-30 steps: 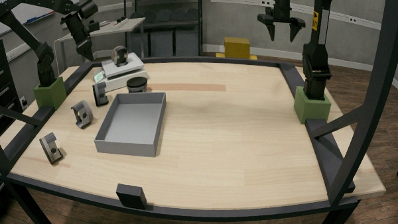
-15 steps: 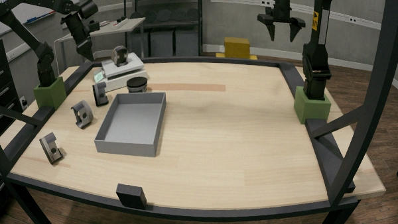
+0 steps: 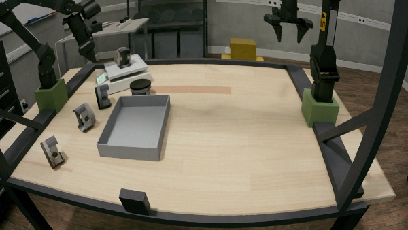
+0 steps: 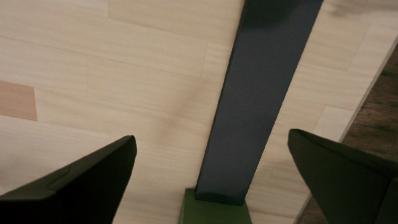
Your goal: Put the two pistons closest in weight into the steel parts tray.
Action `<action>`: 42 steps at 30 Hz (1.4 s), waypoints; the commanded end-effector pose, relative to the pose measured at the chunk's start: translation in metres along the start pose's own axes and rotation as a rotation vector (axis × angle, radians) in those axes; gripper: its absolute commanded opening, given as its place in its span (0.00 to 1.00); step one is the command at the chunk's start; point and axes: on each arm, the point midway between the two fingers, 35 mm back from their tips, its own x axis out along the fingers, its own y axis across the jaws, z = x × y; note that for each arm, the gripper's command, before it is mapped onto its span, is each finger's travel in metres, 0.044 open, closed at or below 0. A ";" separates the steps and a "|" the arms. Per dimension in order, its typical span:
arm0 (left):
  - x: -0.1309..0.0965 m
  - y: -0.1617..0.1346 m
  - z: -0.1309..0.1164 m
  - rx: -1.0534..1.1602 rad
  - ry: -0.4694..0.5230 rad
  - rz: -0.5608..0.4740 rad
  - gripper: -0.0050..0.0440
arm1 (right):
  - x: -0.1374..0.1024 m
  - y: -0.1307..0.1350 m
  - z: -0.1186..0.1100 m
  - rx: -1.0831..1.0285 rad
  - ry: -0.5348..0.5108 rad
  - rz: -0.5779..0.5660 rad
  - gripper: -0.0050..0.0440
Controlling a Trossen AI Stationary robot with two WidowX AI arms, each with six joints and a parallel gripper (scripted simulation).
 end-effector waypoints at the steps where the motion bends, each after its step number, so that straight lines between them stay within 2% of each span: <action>1: -0.005 0.001 0.008 0.004 -0.029 0.006 0.87 | -0.009 0.001 0.005 -0.006 -0.033 0.003 0.92; 18: -0.006 0.001 0.008 0.004 -0.031 0.008 0.87 | -0.009 0.001 0.005 -0.006 -0.033 0.003 0.92; 26: -0.019 0.004 0.049 -0.062 0.148 0.010 0.87 | -0.009 0.001 0.005 -0.006 -0.033 0.003 0.92; 28: -0.019 0.004 0.049 -0.062 0.148 0.010 0.87 | -0.009 0.001 0.005 -0.006 -0.033 0.003 0.92; 38: -0.018 0.006 0.098 -0.115 0.333 0.032 0.87 | -0.009 0.001 0.005 -0.006 -0.033 0.003 0.92; 42: -0.013 0.006 0.115 -0.101 0.334 0.029 0.87 | -0.009 0.001 0.005 -0.006 -0.033 0.003 0.92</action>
